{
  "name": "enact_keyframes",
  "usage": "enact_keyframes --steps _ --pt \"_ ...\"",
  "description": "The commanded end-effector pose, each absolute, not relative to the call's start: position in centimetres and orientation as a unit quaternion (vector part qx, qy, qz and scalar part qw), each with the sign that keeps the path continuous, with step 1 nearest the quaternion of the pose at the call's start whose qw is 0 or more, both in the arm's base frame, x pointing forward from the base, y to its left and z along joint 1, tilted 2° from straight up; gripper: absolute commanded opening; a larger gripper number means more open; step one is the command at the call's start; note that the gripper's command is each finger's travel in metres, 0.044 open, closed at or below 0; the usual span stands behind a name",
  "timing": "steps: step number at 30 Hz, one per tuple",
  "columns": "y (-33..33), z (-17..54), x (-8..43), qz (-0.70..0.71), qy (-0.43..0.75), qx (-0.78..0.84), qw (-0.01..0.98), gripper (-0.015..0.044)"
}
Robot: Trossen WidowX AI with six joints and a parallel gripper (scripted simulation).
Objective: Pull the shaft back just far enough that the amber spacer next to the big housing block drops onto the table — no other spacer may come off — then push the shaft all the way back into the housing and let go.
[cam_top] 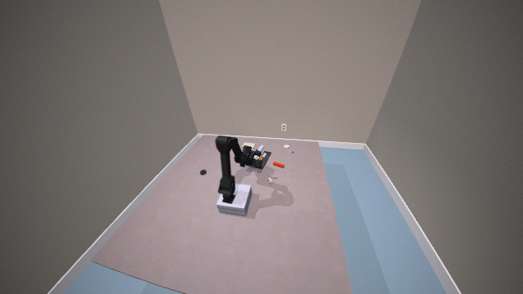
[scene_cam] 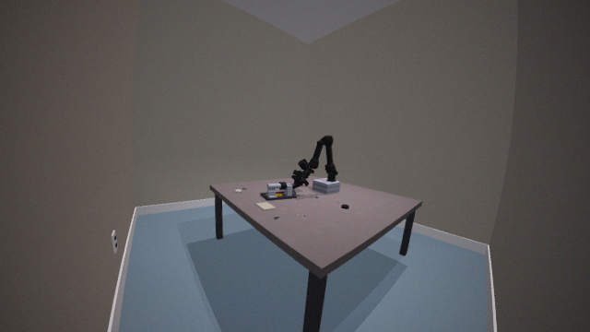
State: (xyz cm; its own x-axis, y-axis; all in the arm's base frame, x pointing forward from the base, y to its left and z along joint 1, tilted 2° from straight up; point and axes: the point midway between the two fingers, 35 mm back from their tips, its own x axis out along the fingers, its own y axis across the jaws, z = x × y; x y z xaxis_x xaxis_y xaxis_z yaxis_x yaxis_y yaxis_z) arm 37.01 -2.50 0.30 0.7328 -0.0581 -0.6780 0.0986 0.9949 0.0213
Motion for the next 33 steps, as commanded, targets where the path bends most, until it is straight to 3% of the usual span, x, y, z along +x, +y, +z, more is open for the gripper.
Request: enact_keyframes --steps 1,33 --pt "-2.46 0.51 37.45 -0.040 0.360 0.028 0.932 0.0000" --pt "-2.54 0.59 38.37 -0.040 0.359 0.028 0.932 0.0000"
